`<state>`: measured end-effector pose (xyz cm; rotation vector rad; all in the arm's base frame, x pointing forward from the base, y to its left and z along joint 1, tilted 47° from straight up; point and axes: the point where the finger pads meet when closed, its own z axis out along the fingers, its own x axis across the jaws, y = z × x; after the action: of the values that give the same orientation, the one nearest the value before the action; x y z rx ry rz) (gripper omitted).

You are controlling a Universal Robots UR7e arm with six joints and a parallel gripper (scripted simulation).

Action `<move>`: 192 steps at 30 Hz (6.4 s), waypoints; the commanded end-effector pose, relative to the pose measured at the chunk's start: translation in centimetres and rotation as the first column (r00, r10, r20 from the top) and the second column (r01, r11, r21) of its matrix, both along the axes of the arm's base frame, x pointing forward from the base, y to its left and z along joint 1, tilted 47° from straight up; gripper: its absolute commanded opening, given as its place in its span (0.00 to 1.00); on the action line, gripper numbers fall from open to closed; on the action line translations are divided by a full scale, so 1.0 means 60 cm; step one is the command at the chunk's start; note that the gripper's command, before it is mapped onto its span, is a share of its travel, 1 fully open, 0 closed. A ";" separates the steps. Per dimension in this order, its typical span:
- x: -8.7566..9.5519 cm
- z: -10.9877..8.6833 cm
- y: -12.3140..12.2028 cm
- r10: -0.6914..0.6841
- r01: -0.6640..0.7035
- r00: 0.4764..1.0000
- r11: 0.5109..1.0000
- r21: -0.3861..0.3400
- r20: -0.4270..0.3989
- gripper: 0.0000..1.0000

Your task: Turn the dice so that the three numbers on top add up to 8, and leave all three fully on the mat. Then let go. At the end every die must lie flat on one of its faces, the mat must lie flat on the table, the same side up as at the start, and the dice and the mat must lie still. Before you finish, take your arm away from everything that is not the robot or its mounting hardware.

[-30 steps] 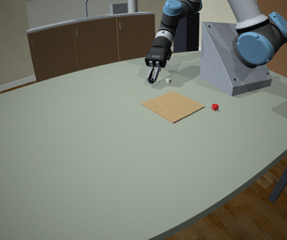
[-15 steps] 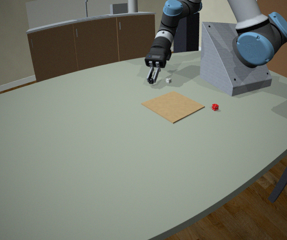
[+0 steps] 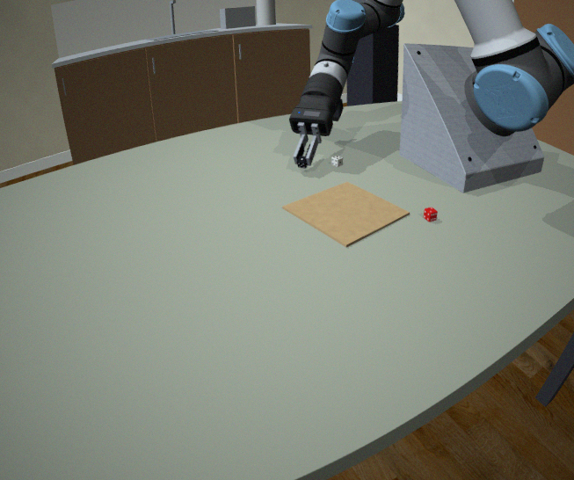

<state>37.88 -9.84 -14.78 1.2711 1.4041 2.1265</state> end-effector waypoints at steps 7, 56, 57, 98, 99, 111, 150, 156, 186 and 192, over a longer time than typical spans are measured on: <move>0.001 0.000 0.003 0.001 -0.001 1.000 1.000 0.001 0.000 0.34; 0.004 -0.014 0.018 0.001 -0.001 1.000 1.000 0.001 0.000 0.34; 0.004 -0.014 0.018 0.001 -0.001 1.000 1.000 0.001 0.000 0.34; 0.004 -0.014 0.018 0.001 -0.001 1.000 1.000 0.001 0.000 0.64; 0.004 -0.014 0.018 0.001 -0.001 1.000 1.000 0.001 0.000 0.64; 0.004 -0.014 0.018 0.001 -0.001 1.000 1.000 0.001 0.000 0.64; -0.057 -0.025 -0.028 0.001 -0.001 1.000 1.000 0.001 0.000 0.64; -0.062 -0.025 -0.032 0.001 -0.001 1.000 1.000 0.001 0.000 0.64; -0.080 0.043 -0.102 0.004 -0.004 1.000 1.000 0.000 -0.002 0.64; -0.080 0.044 -0.099 0.039 -0.039 0.999 0.999 -0.012 -0.021 0.64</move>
<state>33.08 -15.66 -12.20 1.2742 1.4135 2.1319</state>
